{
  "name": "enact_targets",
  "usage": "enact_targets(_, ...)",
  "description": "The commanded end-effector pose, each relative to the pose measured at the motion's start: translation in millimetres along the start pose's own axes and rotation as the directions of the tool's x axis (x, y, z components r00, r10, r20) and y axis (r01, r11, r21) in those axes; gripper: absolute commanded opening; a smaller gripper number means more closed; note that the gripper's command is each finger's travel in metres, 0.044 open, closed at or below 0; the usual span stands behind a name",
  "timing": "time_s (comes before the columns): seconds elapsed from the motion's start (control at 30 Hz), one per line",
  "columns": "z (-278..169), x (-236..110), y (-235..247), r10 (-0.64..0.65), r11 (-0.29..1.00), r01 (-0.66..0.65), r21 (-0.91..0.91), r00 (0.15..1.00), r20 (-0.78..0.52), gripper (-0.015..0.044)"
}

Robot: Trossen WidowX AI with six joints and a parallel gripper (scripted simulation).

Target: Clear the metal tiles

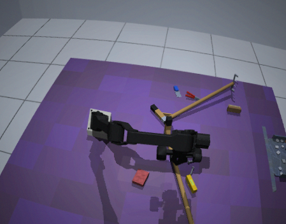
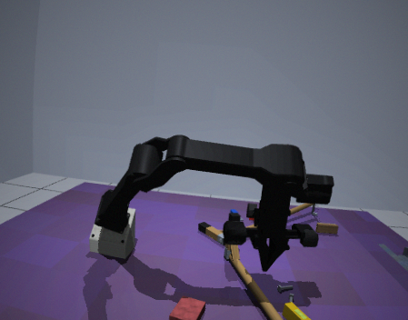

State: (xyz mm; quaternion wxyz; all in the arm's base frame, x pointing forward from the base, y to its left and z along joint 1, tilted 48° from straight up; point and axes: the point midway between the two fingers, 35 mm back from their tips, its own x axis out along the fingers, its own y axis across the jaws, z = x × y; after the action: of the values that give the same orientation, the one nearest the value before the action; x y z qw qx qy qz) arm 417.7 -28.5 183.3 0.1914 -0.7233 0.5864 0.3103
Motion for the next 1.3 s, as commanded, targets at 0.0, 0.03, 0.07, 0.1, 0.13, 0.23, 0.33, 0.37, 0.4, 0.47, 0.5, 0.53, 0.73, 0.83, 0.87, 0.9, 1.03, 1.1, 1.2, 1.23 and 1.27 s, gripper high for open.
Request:
enact_targets(0.0,-2.9,-3.6,11.7,0.008,0.998,-0.008,-0.058,1.000,-0.005,0.0000)
enact_targets(0.03,-3.4,-4.5,14.5,0.008,0.997,-0.009,-0.073,1.000,-0.005,0.0000)
enact_targets(0.07,-3.8,-5.4,17.3,0.009,0.996,-0.009,-0.088,1.000,-0.005,0.0000)
enact_targets(0.1,-4.2,-6.2,20.1,0.009,0.995,-0.010,-0.103,1.000,-0.006,0.0000)
enact_targets(0.13,-4.5,-7.1,23.0,0.010,0.993,-0.011,-0.118,1.000,-0.006,0.0000)
enact_targets(0.23,-5.5,-9.5,31.6,0.011,0.987,-0.012,-0.163,1.000,-0.006,0.0000)
enact_targets(0.33,-5.9,-10.6,36.0,0.012,0.983,-0.013,-0.185,1.000,-0.007,0.0000)
enact_targets(0.37,-5.9,-10.6,36.0,0.012,0.983,-0.013,-0.185,1.000,-0.007,0.0000)
enact_targets(0.4,-5.9,-10.6,36.0,0.012,0.983,-0.013,-0.185,1.000,-0.007,0.0000)
enact_targets(0.47,-5.9,-10.6,36.0,0.012,0.983,-0.013,-0.185,1.000,-0.007,0.0000)
enact_targets(0.5,-5.9,-10.2,35.9,0.012,0.983,-0.013,-0.185,1.000,-0.007,0.0000)
enact_targets(0.53,-5.9,-9.3,35.7,0.012,0.983,-0.013,-0.186,1.000,-0.006,0.0000)
enact_targets(0.73,-5.9,2.7,33.8,0.012,0.982,-0.012,-0.190,1.000,-0.004,0.0000)
enact_targets(0.83,-5.9,10.1,32.8,0.012,0.981,-0.012,-0.193,1.000,-0.004,0.0000)
enact_targets(0.87,-5.9,12.6,32.5,0.012,0.981,-0.012,-0.194,1.000,-0.003,0.0000)
enact_targets(0.9,-5.9,15.1,32.2,0.012,0.981,-0.012,-0.195,1.000,-0.003,0.0000)
enact_targets(1.03,-6.1,25.1,31.4,0.011,0.980,-0.012,-0.200,1.000,-0.003,0.0000)
enact_targets(1.1,-6.2,30.1,31.1,0.011,0.979,-0.011,-0.202,1.000,-0.002,0.0000)
enact_targets(1.2,-6.3,37.6,30.8,0.011,0.979,-0.011,-0.205,1.000,-0.002,0.0000)
enact_targets(1.23,-6.4,40.1,30.8,0.011,0.979,-0.011,-0.206,1.000,-0.002,0.0000)
enact_targets(1.27,-6.4,42.6,30.8,0.011,0.978,-0.011,-0.207,1.000,-0.003,0.0000)
